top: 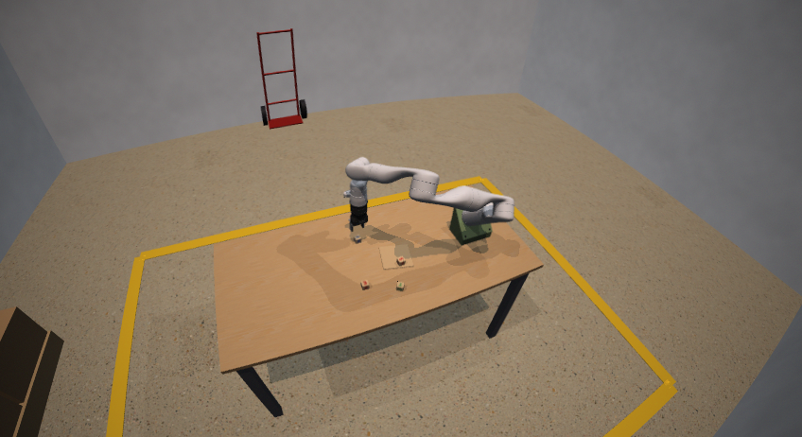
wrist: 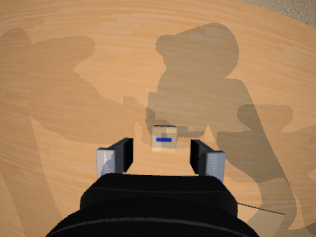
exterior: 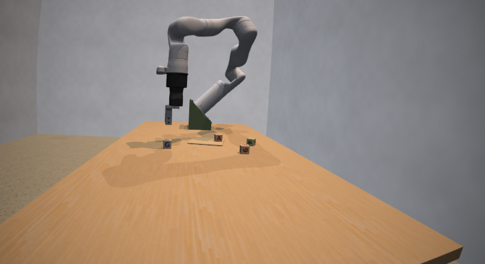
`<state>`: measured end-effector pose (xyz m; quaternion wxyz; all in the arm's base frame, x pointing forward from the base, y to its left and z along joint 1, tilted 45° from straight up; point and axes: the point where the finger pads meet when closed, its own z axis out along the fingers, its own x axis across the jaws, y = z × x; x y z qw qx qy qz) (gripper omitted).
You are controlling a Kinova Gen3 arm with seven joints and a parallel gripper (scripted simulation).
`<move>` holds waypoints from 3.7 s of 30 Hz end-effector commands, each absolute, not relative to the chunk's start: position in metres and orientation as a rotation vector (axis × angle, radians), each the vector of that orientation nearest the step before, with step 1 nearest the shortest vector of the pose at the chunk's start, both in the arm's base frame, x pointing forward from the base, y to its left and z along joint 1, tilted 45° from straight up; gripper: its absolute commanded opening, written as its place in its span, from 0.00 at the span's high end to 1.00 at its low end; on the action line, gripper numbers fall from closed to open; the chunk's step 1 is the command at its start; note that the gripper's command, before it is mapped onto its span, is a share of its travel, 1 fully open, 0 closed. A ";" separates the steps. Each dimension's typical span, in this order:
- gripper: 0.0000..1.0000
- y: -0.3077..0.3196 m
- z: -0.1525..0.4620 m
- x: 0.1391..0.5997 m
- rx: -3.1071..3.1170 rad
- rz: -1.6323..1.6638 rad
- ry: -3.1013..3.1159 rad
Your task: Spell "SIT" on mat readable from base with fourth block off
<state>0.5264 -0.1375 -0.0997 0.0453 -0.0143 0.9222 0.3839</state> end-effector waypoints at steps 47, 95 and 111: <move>0.00 -0.120 -0.119 0.526 -0.032 1.175 2.825; 0.00 -0.102 -0.136 0.528 -0.032 1.175 2.825; 0.00 -0.102 -0.136 0.528 -0.032 1.175 2.825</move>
